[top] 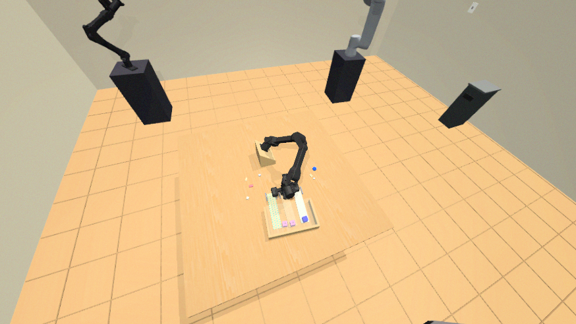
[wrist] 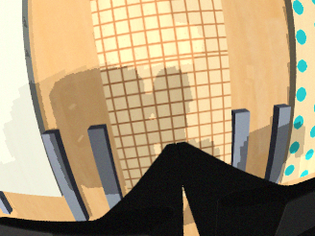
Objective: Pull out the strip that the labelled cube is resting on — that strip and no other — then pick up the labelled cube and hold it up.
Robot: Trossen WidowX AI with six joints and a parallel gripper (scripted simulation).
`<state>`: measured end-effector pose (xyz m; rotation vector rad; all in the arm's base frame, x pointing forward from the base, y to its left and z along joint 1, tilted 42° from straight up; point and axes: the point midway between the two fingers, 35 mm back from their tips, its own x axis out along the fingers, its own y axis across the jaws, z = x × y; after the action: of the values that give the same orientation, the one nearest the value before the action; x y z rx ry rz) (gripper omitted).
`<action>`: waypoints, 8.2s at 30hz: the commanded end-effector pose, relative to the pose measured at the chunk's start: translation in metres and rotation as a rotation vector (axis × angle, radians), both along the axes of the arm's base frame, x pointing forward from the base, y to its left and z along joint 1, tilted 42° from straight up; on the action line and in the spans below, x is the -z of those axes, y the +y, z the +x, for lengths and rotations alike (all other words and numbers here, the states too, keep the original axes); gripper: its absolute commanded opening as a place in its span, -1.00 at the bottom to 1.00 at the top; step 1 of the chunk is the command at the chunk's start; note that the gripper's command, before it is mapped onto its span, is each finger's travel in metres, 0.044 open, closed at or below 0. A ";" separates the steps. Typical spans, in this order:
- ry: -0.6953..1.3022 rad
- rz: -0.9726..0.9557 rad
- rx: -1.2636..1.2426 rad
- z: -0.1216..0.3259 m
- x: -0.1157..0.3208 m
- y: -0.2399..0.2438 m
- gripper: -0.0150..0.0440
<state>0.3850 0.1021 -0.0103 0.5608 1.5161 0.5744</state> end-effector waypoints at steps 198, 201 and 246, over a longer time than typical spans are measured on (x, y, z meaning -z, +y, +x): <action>0.016 0.005 0.001 -0.122 0.004 0.009 -0.49; 0.016 0.005 0.001 -0.124 0.004 0.009 -0.49; 0.018 0.005 0.001 -0.160 0.002 0.009 -0.49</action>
<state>0.2426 0.1074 -0.0059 0.5649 1.4837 0.5718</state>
